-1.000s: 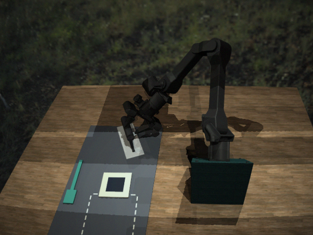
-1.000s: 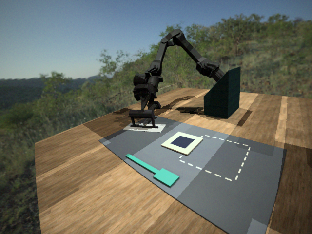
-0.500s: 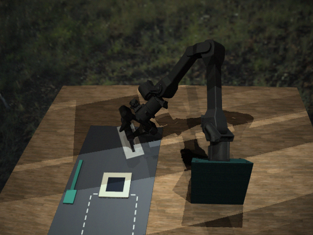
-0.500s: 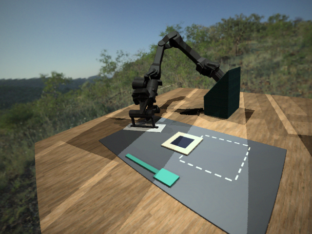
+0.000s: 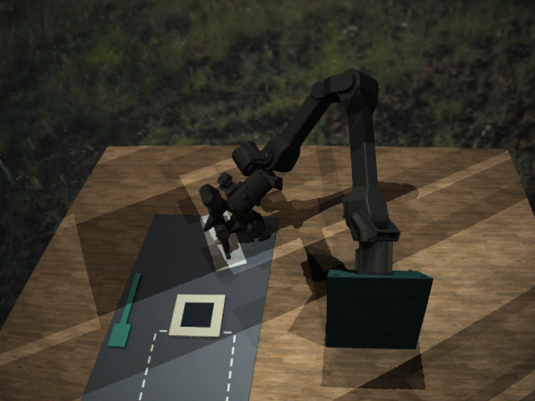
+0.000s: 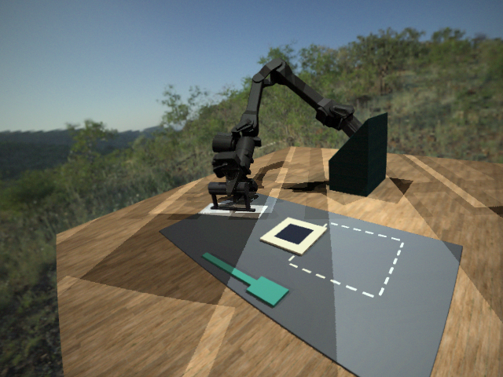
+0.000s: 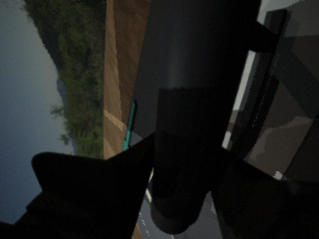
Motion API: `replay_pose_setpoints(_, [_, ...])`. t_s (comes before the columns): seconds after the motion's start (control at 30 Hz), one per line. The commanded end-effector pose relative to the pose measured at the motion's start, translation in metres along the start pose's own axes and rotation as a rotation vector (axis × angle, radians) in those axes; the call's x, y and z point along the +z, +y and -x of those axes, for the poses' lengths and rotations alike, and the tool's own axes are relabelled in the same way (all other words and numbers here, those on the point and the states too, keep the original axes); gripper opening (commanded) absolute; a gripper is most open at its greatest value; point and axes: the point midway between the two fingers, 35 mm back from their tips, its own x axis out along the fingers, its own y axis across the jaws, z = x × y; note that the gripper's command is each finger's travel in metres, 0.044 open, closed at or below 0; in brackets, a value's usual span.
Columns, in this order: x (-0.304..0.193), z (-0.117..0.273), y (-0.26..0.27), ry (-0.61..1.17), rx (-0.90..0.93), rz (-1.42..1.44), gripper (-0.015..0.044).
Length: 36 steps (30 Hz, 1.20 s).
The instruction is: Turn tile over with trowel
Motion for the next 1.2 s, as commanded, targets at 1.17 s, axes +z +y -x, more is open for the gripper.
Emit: replay_pose_setpoints(1.17, [-0.001, 0.034, 0.047, -0.010, -0.005, -0.006, 0.0000])
